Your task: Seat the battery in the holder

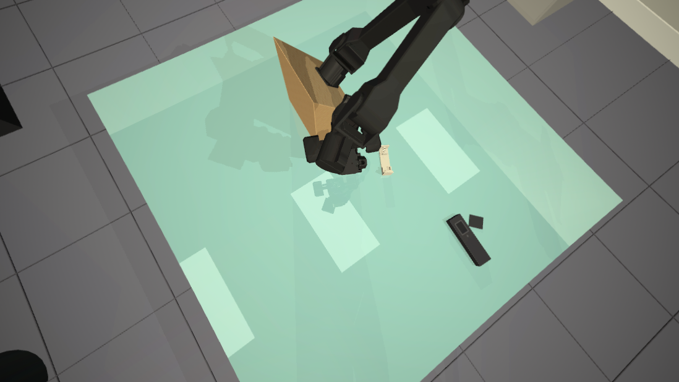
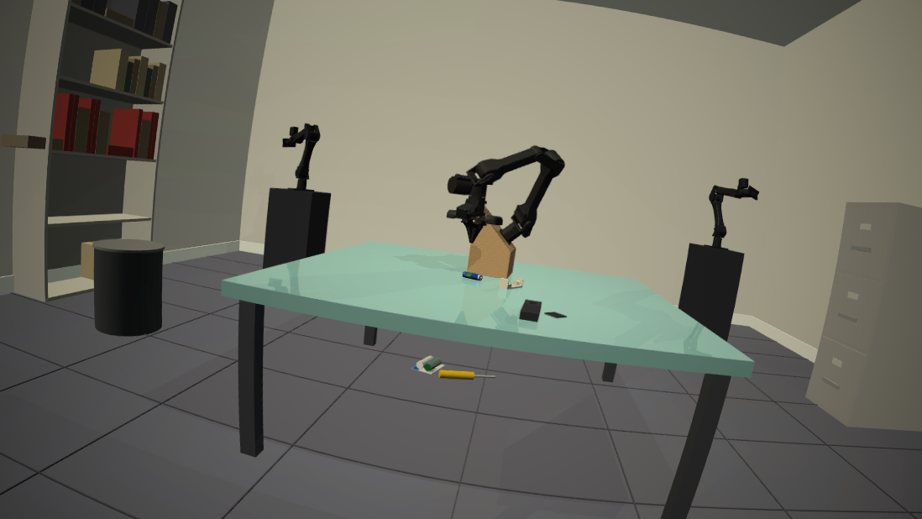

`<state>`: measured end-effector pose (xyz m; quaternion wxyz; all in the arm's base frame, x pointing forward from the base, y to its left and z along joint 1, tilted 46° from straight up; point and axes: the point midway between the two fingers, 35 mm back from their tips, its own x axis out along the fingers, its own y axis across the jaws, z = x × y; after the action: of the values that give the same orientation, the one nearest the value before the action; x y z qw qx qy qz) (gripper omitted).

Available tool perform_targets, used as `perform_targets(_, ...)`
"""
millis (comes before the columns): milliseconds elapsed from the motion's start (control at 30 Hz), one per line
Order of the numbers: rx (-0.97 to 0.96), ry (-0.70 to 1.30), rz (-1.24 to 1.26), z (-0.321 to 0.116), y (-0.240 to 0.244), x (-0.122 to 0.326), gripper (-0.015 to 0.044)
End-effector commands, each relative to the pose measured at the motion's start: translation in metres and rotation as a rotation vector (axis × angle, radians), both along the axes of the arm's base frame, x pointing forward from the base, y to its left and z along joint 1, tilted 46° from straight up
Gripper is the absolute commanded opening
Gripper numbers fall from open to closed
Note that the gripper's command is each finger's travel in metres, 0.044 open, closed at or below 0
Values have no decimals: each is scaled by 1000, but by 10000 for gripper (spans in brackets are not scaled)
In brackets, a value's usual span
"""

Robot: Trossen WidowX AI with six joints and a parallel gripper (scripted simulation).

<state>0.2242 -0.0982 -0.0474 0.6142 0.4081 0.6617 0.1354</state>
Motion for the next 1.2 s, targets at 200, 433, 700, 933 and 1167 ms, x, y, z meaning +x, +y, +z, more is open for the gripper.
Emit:
perform_targets(200, -70, -516, 514, -16, 28, 9, 210)
perform_targets(433, -136, -1064, 1057, -30, 58, 15, 224)
perform_targets(700, -142, -1116, 1108, -31, 61, 15, 224)
perform_targets(933, -142, -1116, 1108, -31, 61, 15, 224)
perform_targets(1167, -143, -1116, 1108, -38, 67, 16, 224)
